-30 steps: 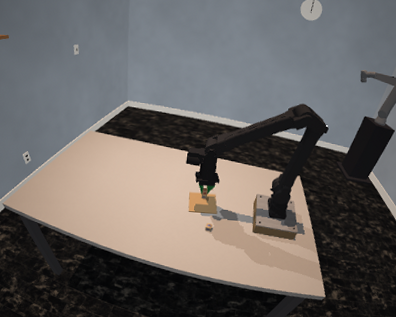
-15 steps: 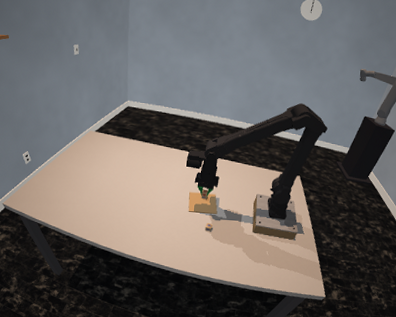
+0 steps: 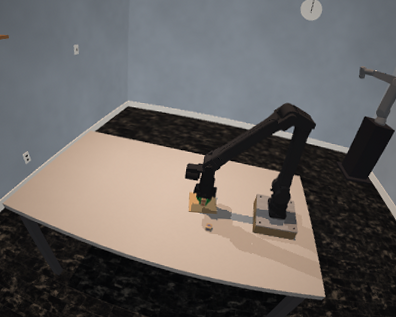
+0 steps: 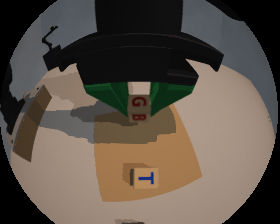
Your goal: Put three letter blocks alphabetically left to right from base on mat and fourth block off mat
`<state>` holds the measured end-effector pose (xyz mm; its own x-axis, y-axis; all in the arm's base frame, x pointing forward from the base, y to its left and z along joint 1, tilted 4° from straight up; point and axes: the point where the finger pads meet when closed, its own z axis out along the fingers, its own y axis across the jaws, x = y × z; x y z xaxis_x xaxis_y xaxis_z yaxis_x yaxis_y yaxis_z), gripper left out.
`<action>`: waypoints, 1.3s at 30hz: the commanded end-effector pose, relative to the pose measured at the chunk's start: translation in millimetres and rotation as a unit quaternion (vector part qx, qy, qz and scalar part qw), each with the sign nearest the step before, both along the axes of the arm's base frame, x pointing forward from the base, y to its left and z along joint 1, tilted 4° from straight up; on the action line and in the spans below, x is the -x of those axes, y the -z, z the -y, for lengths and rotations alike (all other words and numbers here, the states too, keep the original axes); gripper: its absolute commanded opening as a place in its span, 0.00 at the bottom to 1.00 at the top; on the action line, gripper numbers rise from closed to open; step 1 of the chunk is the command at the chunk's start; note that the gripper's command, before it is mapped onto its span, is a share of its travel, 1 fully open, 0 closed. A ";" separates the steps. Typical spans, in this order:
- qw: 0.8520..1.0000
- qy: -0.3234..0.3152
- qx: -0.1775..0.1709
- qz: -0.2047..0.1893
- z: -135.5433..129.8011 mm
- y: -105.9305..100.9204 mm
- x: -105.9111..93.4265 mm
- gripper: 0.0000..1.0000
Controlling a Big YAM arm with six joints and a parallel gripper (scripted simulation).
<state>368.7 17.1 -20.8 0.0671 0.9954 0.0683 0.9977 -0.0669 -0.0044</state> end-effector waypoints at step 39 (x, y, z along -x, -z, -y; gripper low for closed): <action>1.000 0.000 0.002 0.020 -4.2 16.9 -13.6 0.20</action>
